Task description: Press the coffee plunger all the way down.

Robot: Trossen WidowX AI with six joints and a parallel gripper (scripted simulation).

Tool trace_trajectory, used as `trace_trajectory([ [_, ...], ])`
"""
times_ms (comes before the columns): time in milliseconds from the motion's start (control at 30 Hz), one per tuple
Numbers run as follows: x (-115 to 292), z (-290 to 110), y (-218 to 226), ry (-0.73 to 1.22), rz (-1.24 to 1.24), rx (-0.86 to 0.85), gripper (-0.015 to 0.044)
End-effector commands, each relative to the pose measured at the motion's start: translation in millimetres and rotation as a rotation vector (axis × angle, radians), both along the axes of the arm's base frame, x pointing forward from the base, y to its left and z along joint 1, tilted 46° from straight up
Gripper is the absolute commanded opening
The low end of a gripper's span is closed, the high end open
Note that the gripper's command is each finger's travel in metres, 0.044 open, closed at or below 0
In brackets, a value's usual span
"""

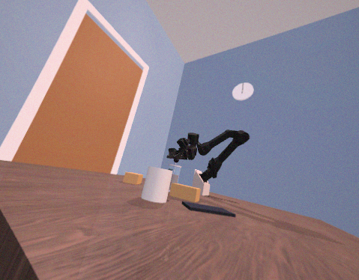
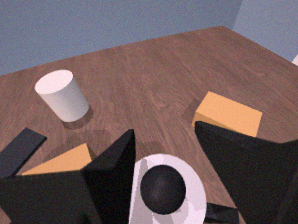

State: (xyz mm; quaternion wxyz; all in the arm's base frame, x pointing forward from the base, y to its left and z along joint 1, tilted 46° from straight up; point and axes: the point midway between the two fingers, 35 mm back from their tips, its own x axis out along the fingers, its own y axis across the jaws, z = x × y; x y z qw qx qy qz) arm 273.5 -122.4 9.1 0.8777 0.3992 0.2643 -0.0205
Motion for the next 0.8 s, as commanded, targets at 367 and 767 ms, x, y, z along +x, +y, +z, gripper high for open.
trace_trajectory([
  [367,-4,8,-11,0.012,-0.003,-0.004,0.044],
  [767,-33,66,-44,0.011,0.01,0.003,0.044],
])
